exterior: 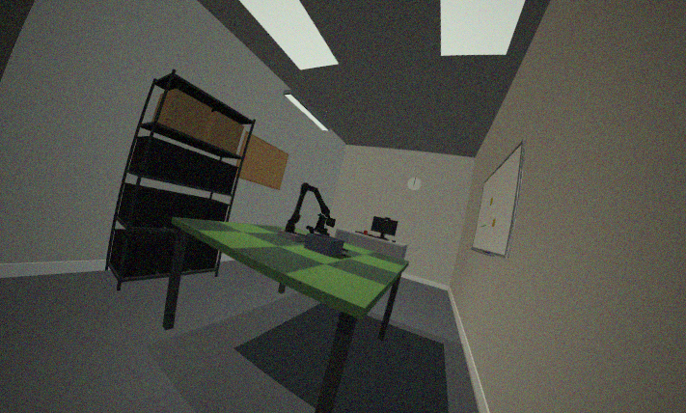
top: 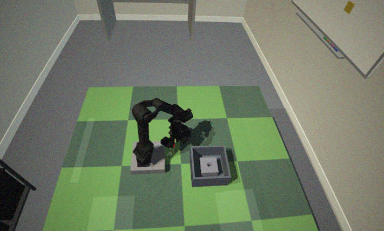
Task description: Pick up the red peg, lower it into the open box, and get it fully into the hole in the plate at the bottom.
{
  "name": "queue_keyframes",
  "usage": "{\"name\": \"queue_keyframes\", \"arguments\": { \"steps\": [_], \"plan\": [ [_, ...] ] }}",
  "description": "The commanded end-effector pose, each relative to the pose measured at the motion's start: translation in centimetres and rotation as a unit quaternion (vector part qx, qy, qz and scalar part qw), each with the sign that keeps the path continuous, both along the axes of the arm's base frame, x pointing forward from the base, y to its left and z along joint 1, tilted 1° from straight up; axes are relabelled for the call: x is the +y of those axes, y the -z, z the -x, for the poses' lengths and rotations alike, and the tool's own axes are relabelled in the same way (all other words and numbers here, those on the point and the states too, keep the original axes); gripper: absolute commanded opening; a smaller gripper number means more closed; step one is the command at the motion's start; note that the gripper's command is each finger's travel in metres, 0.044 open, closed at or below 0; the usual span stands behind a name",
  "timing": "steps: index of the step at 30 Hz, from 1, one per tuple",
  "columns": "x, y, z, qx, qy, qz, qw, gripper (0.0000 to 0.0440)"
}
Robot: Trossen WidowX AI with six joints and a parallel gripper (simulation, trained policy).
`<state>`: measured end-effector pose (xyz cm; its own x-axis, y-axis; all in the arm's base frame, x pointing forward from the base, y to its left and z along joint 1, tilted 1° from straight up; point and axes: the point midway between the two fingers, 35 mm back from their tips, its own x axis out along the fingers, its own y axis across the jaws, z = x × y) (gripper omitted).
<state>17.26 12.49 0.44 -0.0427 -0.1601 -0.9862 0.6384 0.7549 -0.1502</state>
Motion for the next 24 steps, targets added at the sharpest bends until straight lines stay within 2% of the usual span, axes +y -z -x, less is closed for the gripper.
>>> {"name": "queue_keyframes", "arguments": {
  "steps": [1,4,7,24],
  "plan": [
    [0.0,0.3,0.1,0.007,0.001,0.000,1.000,0.0130],
    [-0.1,0.4,0.2,0.014,0.005,0.005,1.000,0.0054],
    [-0.3,0.6,0.3,0.021,0.007,0.014,1.000,0.0003],
    [-1.3,-6.3,-2.9,-0.050,-0.005,0.034,0.998,0.0000]
  ]
}}
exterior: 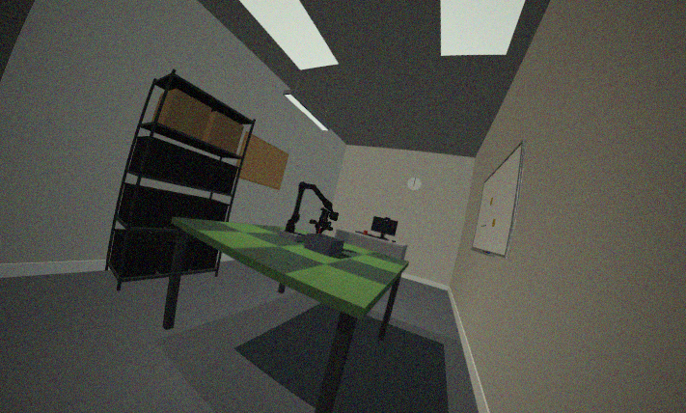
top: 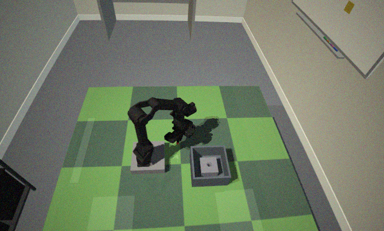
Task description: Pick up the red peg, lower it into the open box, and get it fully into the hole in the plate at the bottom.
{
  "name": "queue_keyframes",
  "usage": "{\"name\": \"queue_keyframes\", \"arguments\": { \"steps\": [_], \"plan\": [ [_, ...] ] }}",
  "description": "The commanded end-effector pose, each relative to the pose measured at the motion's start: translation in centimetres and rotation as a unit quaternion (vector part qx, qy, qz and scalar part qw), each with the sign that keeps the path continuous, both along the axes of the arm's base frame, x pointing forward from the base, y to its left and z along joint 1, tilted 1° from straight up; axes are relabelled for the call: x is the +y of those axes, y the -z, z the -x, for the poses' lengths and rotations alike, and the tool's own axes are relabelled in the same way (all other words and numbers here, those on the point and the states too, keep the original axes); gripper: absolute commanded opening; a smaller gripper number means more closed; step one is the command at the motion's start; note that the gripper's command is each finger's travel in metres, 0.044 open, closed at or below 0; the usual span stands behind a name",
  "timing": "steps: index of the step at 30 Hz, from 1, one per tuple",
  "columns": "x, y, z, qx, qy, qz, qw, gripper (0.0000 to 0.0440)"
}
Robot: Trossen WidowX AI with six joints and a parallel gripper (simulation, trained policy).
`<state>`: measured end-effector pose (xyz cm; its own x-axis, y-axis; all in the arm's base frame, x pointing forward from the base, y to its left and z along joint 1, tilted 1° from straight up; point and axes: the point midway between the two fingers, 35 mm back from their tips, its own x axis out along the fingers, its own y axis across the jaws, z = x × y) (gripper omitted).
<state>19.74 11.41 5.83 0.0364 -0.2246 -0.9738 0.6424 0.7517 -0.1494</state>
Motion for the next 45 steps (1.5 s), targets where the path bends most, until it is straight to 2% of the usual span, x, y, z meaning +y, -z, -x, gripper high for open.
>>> {"name": "queue_keyframes", "arguments": {
  "steps": [1,10,21,34,45],
  "plan": [
    [-0.3,-1.4,-0.7,-0.015,0.001,0.002,1.000,0.0000],
    [-1.6,-5.1,-3.0,-0.054,0.033,0.007,0.998,0.0000],
    [-5.0,-7.0,-6.7,-0.094,0.091,0.015,0.991,0.0000],
    [-10.1,-7.0,-11.0,-0.113,0.127,0.025,0.985,0.0000],
    [-14.0,-5.4,-13.9,-0.104,0.117,0.017,0.988,0.0000]
  ]
}}
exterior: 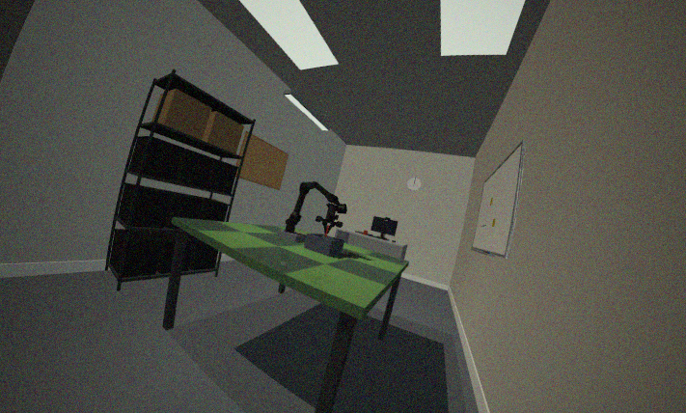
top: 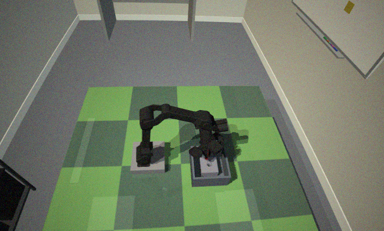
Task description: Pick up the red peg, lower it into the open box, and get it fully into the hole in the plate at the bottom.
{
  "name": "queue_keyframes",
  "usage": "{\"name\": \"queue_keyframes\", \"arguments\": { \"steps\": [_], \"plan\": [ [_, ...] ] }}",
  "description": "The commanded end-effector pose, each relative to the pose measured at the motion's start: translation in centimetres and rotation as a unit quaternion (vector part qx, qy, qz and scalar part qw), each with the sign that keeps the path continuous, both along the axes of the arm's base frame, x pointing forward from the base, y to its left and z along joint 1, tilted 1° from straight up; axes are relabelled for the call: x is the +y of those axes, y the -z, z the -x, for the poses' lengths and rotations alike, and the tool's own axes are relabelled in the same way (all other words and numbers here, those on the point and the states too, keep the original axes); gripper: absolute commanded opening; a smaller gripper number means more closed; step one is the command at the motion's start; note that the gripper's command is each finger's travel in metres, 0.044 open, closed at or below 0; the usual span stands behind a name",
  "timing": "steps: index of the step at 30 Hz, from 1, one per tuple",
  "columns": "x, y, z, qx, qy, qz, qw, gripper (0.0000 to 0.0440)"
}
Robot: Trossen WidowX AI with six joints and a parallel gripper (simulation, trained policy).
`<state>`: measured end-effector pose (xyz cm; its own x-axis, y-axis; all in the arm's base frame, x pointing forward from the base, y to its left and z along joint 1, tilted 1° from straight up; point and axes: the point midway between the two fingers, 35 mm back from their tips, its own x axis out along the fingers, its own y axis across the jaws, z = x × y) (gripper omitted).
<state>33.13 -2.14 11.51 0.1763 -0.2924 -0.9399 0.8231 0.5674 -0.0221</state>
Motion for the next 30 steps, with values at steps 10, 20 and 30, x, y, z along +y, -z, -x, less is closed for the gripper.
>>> {"name": "queue_keyframes", "arguments": {
  "steps": [10,20,30],
  "plan": [
    [-2.0,3.5,-1.8,0.027,-0.046,-0.026,0.998,0.0032],
    [-3.0,4.5,-3.3,0.040,-0.071,-0.052,0.995,0.0233],
    [-2.7,2.8,-6.6,0.028,-0.092,-0.092,0.991,0.0440]
  ]
}}
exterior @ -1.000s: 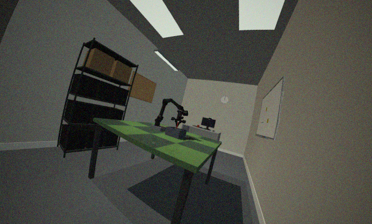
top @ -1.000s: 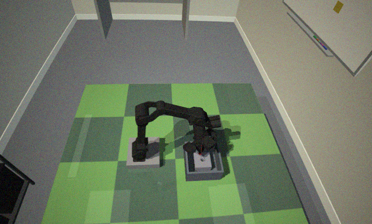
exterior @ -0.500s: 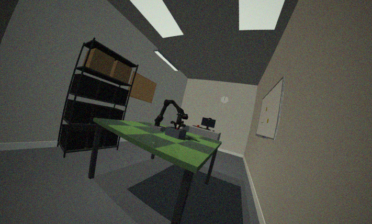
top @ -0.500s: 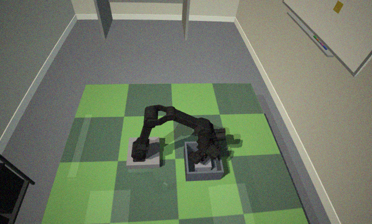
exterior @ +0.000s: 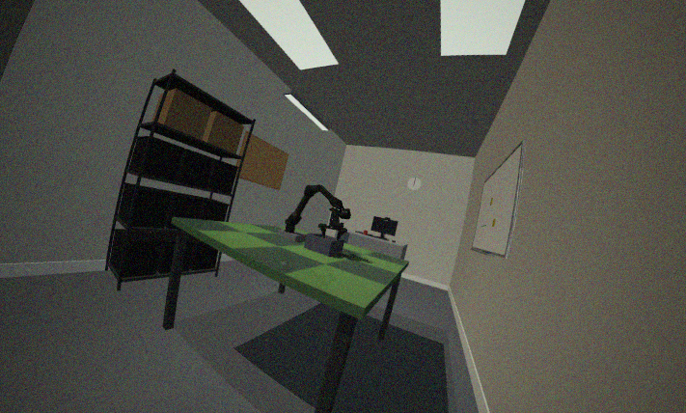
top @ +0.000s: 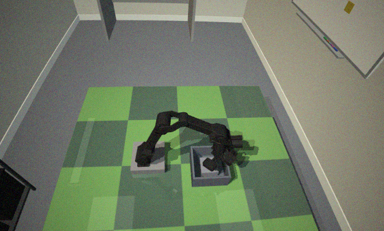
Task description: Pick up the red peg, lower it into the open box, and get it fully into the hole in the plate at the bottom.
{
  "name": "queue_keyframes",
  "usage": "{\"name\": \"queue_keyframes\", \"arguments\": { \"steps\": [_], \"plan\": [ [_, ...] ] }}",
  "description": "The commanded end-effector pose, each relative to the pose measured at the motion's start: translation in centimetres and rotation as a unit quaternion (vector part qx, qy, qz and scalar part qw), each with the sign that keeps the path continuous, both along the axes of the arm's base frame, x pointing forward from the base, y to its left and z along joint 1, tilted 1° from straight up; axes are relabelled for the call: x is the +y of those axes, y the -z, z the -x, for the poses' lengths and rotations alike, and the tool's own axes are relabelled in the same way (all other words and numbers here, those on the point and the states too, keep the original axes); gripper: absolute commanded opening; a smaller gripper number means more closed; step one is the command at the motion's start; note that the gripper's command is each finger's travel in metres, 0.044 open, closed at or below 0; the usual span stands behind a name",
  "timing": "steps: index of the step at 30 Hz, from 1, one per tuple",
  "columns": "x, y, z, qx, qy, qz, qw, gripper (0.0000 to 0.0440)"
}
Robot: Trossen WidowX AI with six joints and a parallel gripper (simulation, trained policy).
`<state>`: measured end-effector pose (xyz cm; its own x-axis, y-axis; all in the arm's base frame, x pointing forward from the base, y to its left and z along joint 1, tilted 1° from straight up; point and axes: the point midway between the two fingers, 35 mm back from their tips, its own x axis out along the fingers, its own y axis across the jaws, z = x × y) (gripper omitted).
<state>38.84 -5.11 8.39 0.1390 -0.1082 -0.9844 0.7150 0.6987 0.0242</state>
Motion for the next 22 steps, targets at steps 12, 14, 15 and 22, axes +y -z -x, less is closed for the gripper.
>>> {"name": "queue_keyframes", "arguments": {
  "steps": [12,14,15,22],
  "plan": [
    [2.1,-3.2,-4.9,-0.048,-0.043,-0.053,0.997,0.0440],
    [2.4,-3.6,-5.6,-0.057,-0.048,-0.058,0.995,0.0440],
    [2.5,-3.7,-5.7,-0.058,-0.049,-0.059,0.995,0.0440],
    [2.5,-3.7,-5.7,-0.060,-0.050,-0.059,0.995,0.0440]
  ]
}}
